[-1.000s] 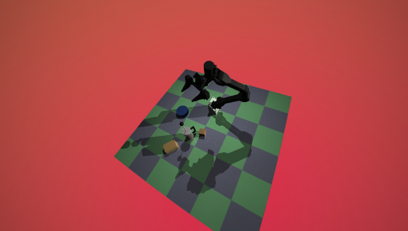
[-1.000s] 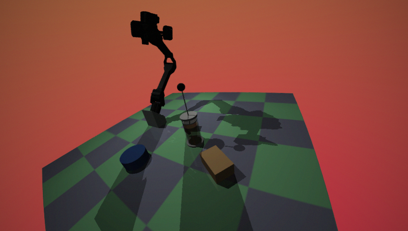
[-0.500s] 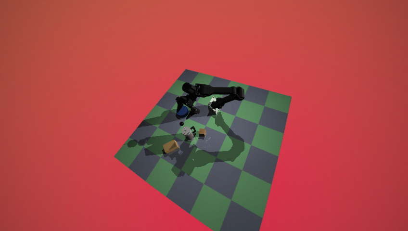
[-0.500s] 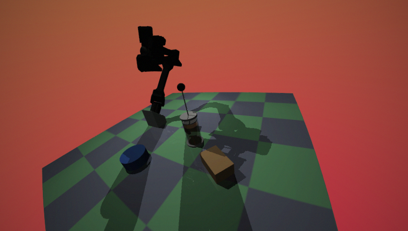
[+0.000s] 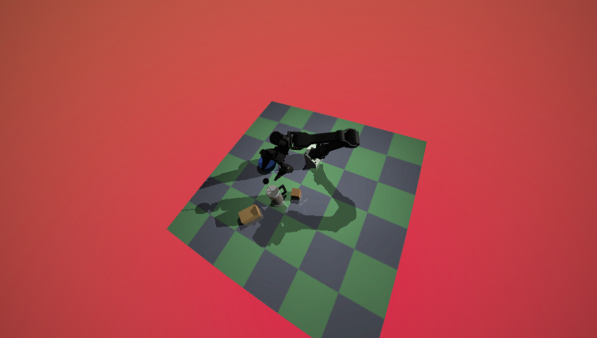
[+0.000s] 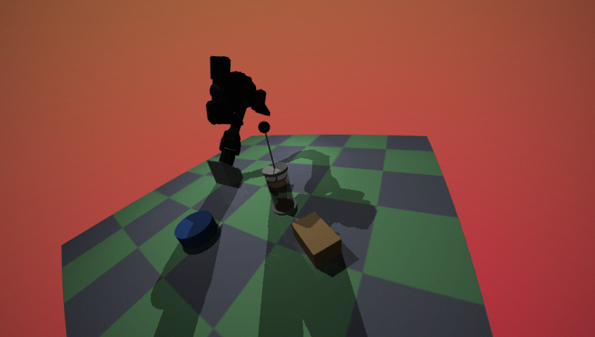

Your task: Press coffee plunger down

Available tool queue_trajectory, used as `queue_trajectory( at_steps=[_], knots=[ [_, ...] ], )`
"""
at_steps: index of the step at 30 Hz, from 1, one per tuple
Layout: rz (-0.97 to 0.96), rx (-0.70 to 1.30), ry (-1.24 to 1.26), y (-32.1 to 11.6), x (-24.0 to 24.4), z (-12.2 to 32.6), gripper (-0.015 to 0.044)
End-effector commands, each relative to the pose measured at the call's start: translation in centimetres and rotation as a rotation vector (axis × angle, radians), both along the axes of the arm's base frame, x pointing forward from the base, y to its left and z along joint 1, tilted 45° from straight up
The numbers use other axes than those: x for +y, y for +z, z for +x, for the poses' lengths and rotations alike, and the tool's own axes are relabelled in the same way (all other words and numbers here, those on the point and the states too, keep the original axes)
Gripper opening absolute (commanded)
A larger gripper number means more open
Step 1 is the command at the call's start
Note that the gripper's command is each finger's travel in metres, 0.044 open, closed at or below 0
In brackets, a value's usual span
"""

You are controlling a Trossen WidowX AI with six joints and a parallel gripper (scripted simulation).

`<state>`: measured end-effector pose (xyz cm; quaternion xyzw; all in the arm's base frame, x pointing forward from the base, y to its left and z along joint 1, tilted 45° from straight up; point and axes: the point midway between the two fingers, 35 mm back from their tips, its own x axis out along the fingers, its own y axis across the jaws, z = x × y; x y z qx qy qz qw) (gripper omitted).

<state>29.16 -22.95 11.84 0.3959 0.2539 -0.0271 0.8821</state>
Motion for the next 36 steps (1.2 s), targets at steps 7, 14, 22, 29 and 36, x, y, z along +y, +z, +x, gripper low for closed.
queue_trajectory(
  at_steps=[7,14,22,29,36],
  knots=[
    [0.003,0.006,-0.002,-1.0,0.3,1.3,0.044],
    [0.003,0.005,-0.003,-1.6,0.5,2.3,0.044],
    [0.004,0.003,-0.004,-2.0,0.7,3.1,0.0414],
    [0.004,0.003,-0.004,-2.0,0.7,3.1,0.023],
    [0.004,0.003,-0.004,-2.0,0.7,3.1,0.013]
  ],
)
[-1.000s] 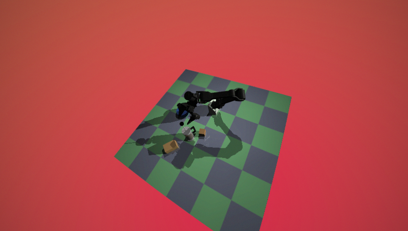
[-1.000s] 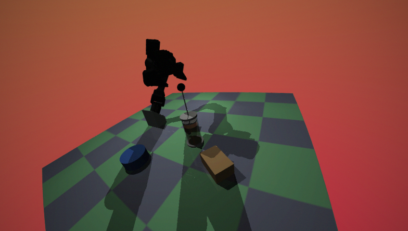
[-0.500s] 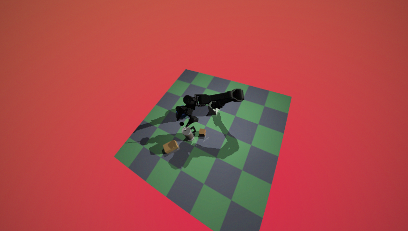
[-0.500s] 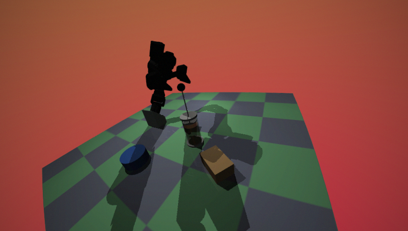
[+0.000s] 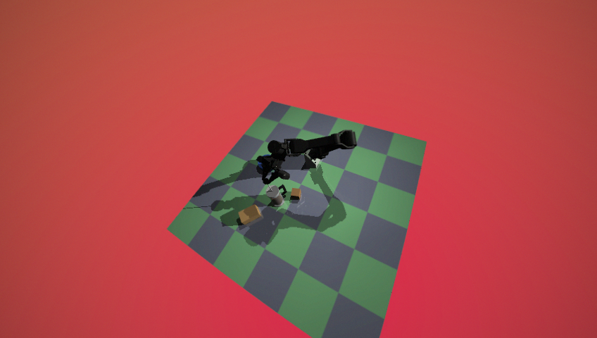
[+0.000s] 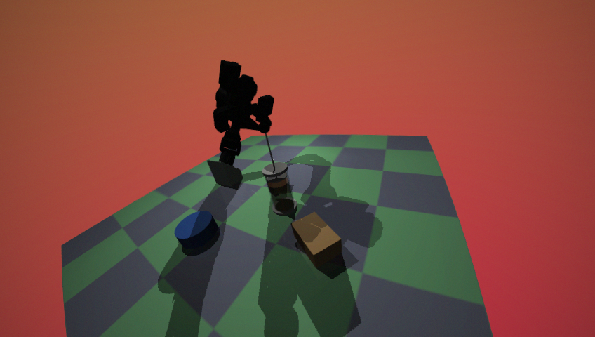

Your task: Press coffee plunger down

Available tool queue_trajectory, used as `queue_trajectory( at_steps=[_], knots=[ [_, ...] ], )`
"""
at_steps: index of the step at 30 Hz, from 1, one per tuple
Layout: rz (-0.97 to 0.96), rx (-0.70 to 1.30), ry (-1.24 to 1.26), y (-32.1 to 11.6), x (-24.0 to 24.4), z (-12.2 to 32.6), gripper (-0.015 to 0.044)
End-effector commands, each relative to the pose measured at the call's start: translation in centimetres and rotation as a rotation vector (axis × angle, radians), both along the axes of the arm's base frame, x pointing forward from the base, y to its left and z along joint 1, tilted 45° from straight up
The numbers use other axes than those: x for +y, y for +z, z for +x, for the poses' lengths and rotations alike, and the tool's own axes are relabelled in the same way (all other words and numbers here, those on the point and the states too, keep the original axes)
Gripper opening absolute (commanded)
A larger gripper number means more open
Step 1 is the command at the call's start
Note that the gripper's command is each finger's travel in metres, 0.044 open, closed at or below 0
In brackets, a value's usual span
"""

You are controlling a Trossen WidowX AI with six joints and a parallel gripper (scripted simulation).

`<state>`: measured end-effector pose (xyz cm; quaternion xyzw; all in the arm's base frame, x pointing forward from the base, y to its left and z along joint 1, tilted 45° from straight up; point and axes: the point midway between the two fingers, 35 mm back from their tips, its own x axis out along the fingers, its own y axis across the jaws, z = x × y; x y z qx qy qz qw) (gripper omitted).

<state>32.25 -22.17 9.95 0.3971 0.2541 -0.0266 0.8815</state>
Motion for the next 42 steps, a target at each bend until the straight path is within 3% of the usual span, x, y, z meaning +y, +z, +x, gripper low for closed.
queue_trajectory(
  at_steps=[1,42],
  knots=[
    [0.001,0.003,-0.004,-0.1,0.0,0.0,0.013],
    [0.0,0.006,-0.003,-4.2,3.3,1.0,0.013]
  ],
)
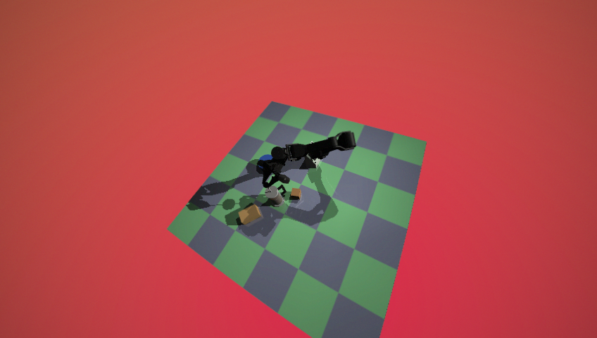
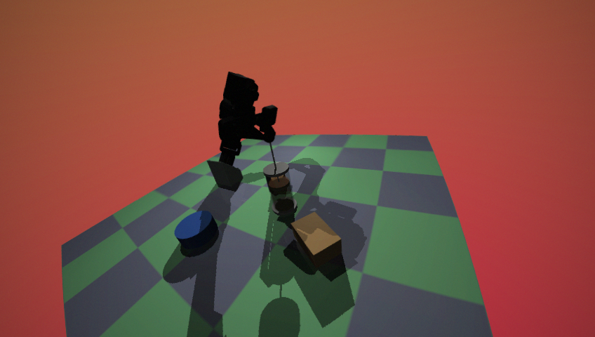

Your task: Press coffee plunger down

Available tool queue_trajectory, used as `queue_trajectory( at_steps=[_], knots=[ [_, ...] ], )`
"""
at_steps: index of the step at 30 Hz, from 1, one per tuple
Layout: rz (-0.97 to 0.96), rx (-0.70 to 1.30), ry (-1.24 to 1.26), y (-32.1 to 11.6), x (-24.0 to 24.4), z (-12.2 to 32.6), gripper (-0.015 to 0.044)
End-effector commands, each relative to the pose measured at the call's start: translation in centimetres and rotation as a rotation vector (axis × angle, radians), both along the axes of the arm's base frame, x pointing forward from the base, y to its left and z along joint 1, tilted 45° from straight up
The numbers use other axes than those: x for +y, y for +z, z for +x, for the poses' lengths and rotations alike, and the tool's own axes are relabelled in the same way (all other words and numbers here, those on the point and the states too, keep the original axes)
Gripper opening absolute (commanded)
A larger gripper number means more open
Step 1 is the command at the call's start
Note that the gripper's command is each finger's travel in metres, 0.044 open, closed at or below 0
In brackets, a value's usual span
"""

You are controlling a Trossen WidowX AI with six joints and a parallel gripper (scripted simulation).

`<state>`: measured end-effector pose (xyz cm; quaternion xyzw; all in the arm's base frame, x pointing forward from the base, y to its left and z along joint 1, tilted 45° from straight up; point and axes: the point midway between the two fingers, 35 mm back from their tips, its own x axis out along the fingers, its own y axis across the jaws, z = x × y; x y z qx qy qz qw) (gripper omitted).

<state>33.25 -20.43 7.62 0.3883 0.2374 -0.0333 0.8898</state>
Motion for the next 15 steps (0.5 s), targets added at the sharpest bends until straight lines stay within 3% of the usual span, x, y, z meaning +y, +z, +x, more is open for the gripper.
queue_trajectory(
  at_steps=[1,15],
  knots=[
    [0.026,0.034,0.017,-2.0,1.6,0.0,0.013],
    [0.027,0.032,0.017,-3.6,3.2,0.4,0.013]
  ],
)
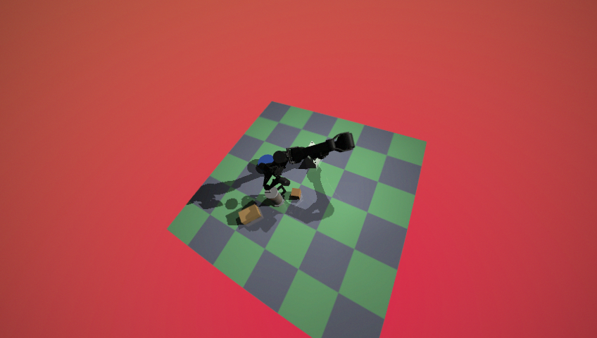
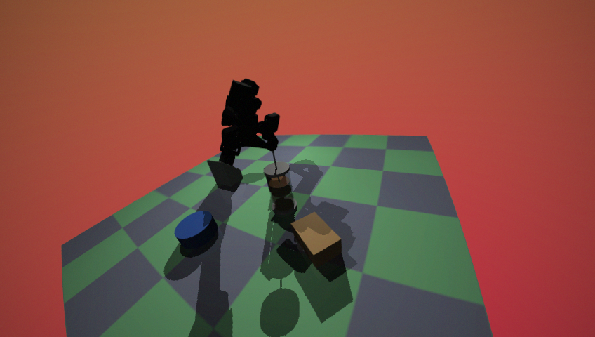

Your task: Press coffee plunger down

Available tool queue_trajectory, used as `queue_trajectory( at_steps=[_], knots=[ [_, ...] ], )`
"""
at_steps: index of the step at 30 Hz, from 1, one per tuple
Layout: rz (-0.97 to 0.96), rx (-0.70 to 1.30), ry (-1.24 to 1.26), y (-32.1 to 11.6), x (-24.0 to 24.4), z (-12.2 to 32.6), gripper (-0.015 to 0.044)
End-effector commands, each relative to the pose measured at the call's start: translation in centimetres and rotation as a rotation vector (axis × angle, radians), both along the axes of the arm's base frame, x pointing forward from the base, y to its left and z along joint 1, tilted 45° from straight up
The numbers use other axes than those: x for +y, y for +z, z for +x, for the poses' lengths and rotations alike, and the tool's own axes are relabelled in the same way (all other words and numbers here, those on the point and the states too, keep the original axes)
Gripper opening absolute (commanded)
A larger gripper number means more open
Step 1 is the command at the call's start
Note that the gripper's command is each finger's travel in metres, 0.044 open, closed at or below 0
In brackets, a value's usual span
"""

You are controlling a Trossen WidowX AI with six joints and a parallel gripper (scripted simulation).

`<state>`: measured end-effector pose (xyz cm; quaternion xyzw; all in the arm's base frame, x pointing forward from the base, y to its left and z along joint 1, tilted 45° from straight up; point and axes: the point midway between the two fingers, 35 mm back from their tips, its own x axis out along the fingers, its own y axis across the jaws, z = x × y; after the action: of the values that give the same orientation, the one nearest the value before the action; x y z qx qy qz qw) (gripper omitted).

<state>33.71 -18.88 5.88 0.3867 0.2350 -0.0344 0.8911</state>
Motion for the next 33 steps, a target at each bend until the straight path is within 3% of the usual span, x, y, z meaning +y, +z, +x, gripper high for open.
queue_trajectory(
  at_steps=[1,33],
  knots=[
    [0.032,0.036,0.019,-2.0,1.8,-0.1,0.013],
    [0.034,0.032,0.019,-3.1,2.7,0.8,0.013]
  ],
)
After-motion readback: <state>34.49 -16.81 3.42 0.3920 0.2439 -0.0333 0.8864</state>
